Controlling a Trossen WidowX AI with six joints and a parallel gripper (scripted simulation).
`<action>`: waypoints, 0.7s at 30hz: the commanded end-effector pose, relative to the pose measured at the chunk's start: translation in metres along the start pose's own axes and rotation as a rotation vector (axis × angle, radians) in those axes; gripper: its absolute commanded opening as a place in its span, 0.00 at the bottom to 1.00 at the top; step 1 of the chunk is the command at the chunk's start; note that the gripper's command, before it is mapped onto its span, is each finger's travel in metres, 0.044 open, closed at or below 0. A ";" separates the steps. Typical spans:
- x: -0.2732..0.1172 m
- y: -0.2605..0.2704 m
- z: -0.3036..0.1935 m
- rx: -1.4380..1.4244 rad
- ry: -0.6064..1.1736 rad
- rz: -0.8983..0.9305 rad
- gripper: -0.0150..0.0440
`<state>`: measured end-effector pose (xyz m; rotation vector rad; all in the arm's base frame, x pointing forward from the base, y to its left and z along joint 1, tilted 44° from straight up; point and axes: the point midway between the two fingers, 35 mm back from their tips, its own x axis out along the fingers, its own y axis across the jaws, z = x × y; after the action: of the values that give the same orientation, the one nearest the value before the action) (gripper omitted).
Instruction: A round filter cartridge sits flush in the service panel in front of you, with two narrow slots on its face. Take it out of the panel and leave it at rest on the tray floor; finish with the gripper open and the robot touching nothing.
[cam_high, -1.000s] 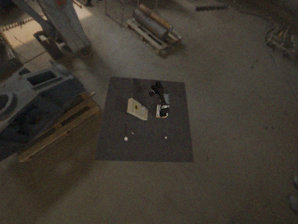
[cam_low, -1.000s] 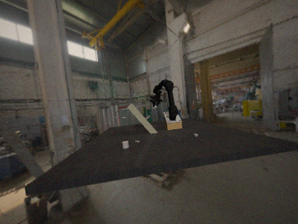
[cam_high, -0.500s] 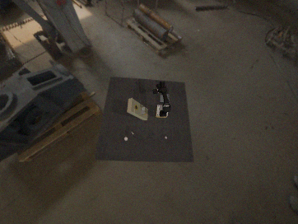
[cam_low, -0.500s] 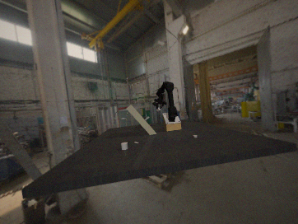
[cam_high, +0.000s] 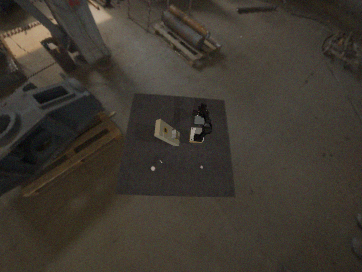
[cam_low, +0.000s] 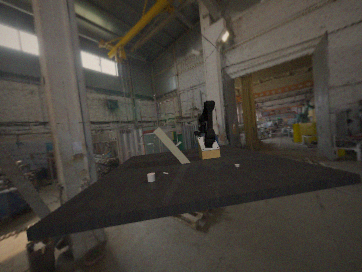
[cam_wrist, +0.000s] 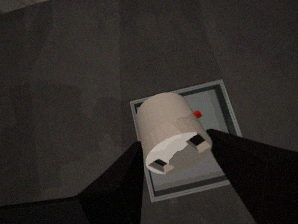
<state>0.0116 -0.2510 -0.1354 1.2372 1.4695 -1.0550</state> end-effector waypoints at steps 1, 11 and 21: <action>0.014 -0.020 -0.011 0.081 -0.003 -0.048 0.25; 0.027 -0.034 -0.023 0.136 0.003 -0.081 0.25; 0.072 -0.035 -0.047 0.136 0.003 -0.082 0.25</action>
<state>-0.0311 -0.1992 -0.1860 1.2978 1.4841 -1.2185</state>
